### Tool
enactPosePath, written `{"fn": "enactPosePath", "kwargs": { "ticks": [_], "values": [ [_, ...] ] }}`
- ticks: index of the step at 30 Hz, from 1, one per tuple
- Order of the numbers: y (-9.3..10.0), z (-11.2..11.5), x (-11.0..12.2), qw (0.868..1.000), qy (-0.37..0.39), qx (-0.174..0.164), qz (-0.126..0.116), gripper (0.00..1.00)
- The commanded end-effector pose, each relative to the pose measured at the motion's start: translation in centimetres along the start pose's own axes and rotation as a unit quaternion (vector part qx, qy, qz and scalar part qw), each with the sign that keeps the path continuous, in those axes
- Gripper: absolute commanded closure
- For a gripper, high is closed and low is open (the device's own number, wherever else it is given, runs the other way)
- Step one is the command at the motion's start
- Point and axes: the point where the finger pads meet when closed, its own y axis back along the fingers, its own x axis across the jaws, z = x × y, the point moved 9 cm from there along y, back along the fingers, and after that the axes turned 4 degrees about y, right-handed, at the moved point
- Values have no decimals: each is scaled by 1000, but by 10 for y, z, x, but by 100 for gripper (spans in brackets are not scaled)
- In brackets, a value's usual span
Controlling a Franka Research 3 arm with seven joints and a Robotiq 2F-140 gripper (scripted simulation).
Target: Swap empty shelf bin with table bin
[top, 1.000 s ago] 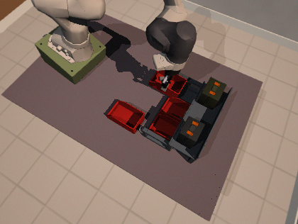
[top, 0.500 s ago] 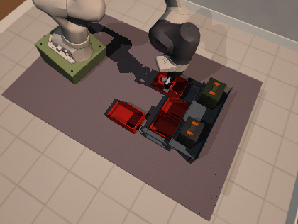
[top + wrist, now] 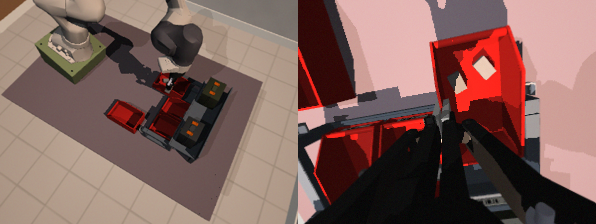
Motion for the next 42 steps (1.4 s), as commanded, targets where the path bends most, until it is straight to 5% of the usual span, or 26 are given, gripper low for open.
{"fn": "enactPosePath", "kwargs": {
  "ticks": [1,42],
  "values": [
    [0,2,1,1000,-5,2,0,100],
    [1,8,0,1000,-5,2,0,100]
  ]
}}
